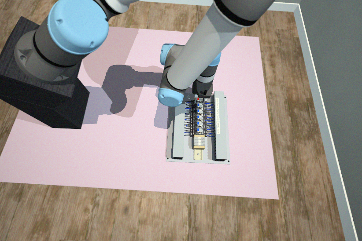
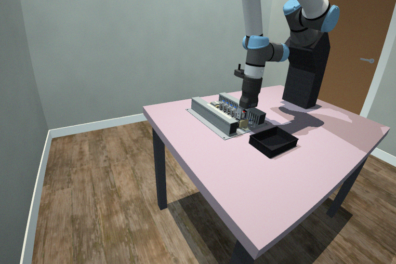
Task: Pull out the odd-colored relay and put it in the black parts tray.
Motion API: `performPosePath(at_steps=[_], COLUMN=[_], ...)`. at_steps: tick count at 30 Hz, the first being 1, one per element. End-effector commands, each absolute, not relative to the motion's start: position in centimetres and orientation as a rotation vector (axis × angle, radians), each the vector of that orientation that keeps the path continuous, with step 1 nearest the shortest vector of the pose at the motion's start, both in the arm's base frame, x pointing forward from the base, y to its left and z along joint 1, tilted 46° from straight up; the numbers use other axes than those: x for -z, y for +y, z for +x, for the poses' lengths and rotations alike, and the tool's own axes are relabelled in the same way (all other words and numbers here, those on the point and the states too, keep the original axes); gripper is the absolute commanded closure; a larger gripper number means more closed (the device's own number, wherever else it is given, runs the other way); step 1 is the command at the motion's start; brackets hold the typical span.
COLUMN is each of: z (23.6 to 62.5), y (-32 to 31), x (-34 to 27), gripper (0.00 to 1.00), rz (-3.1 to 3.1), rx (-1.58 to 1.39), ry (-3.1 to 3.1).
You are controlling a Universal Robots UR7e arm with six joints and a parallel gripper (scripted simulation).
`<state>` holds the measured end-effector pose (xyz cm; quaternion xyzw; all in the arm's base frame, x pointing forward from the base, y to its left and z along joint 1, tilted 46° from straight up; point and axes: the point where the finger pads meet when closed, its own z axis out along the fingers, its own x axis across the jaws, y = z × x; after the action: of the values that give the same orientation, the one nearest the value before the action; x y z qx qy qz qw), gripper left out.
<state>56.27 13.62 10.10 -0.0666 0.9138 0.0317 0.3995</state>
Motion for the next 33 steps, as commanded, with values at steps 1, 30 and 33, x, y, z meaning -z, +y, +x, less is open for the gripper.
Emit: performPosePath(at_steps=[1,30,33], z=[56.29,56.36,56.36], y=[13.64,13.65,13.65], x=[-10.17,-10.28,-10.29], gripper=[1.00,1.00,1.00], rz=[-0.169,-0.173,-0.173], rx=[-0.080,-0.077,-0.077], ry=[2.319,2.363,2.366])
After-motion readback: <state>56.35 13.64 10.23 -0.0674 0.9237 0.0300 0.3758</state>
